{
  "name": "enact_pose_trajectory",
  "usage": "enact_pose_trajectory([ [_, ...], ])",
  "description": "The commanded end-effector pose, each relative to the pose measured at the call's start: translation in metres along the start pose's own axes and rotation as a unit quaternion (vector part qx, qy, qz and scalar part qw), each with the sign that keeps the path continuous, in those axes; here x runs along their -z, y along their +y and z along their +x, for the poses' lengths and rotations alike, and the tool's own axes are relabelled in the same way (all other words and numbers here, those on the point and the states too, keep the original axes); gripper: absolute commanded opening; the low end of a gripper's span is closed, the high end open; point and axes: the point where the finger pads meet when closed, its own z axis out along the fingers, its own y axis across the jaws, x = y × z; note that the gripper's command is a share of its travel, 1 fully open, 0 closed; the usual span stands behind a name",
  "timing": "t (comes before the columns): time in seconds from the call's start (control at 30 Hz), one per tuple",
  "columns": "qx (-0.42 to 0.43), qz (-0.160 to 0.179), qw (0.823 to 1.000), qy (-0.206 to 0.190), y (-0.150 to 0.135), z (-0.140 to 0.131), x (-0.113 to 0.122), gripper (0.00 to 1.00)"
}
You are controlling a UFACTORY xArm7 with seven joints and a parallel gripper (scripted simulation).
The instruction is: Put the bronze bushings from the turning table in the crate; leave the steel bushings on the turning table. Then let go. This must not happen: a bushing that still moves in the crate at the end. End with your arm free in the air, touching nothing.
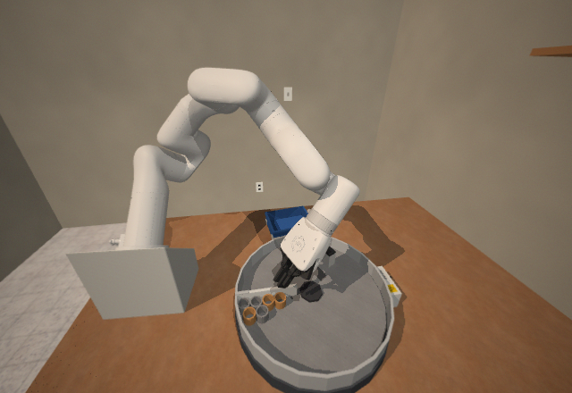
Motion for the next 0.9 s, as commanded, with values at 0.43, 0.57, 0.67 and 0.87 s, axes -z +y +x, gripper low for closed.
enact_pose_trajectory([
  [0.43, -0.138, 0.114, 0.984, 0.000, 0.000, 0.007, -0.016, 0.10],
  [0.57, -0.150, 0.124, 0.981, 0.000, -0.001, 0.008, -0.017, 0.10],
  [0.67, -0.150, 0.124, 0.981, 0.000, -0.001, 0.008, -0.017, 0.10],
  [0.87, -0.150, 0.124, 0.981, 0.000, -0.001, 0.008, -0.017, 0.10],
])
